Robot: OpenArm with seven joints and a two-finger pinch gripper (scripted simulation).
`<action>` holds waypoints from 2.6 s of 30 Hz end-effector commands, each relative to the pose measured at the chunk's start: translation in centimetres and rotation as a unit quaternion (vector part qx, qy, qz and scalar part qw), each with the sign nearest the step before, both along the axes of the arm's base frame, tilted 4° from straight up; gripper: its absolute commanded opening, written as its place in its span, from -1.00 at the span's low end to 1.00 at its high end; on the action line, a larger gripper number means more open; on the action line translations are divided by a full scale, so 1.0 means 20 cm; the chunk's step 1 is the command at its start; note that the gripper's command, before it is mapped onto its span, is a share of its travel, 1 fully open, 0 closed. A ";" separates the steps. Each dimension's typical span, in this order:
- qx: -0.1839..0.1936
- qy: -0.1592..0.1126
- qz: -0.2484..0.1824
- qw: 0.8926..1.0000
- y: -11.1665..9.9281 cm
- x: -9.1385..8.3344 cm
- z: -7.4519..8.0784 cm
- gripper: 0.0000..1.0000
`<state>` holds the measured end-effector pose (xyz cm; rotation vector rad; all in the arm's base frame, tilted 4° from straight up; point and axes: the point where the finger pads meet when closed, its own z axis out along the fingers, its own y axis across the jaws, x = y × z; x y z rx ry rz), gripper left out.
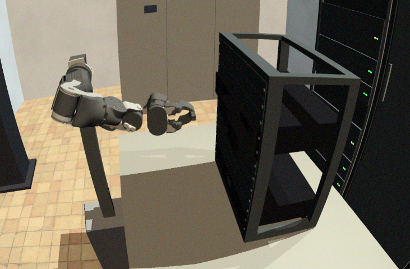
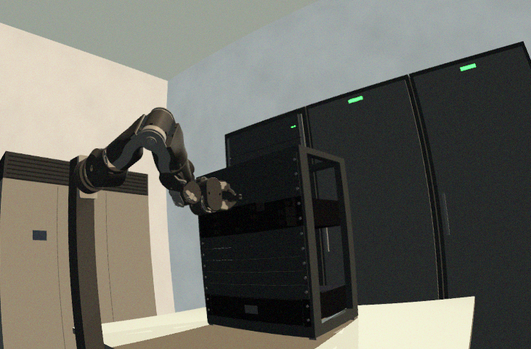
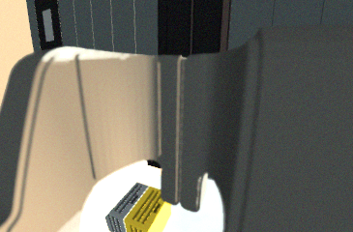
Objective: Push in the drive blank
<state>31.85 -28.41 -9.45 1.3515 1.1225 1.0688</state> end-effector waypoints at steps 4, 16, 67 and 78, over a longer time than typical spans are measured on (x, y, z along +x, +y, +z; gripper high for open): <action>0.001 -0.002 0.002 1.000 0.00 0.00 0.01 -1.00; 0.001 -0.002 0.002 1.000 0.00 0.00 0.01 -1.00; 0.002 0.000 0.001 1.000 -0.26 0.32 -0.49 -1.00; 0.002 -0.001 0.002 1.000 -0.27 0.38 -0.49 -1.00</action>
